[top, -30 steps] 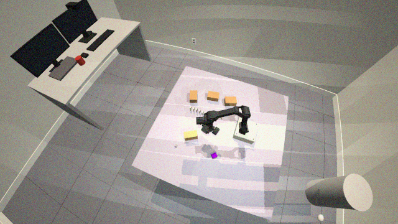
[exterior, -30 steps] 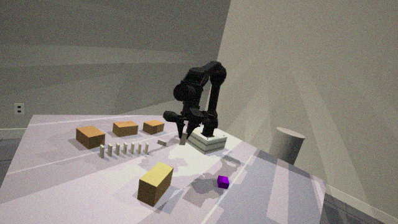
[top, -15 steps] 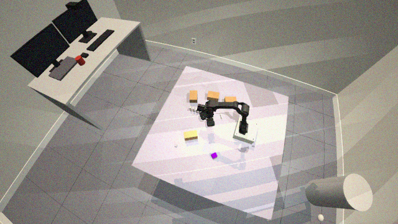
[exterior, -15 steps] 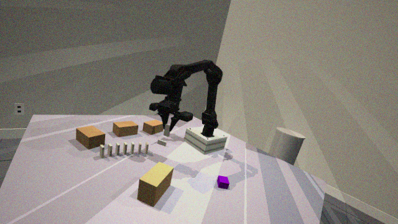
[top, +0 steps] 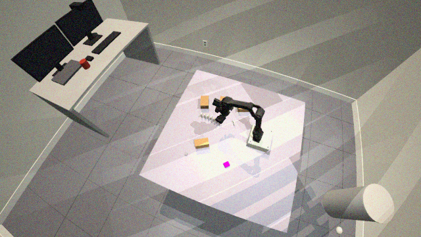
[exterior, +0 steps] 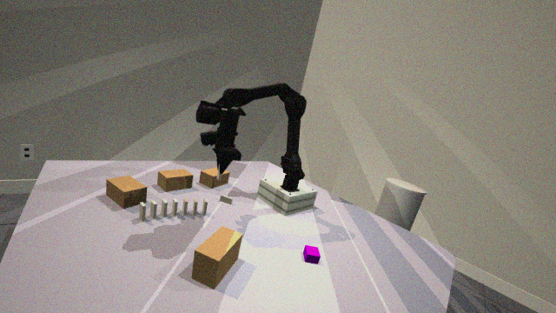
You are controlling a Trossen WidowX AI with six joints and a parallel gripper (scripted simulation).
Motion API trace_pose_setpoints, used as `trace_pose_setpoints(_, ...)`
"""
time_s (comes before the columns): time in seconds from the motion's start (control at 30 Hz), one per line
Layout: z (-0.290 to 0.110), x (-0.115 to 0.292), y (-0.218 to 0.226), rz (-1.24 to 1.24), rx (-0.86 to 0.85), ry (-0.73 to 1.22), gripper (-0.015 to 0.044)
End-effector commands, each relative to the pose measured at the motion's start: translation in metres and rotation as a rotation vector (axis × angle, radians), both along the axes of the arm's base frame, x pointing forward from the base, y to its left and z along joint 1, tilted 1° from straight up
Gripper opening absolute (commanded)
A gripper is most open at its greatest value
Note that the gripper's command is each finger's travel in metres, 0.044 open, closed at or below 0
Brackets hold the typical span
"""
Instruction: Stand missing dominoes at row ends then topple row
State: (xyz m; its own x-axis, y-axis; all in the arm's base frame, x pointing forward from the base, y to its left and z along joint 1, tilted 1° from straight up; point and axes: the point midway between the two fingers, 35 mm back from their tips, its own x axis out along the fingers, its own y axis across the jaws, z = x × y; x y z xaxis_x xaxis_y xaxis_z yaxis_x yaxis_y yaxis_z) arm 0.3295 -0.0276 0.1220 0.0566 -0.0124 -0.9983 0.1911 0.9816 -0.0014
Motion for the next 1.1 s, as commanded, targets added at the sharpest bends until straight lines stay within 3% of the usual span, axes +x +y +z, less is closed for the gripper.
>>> trace_pose_setpoints(0.0, -0.004, 0.001, -0.001, -0.019, 0.003, 0.002, 0.0107)
trace_pose_setpoints(0.67, -0.126, 0.007, -0.003, -0.019, 0.003, 0.003, 0.0107)
trace_pose_setpoints(1.07, -0.129, 0.006, -0.003, -0.019, 0.003, 0.003, 0.0107)
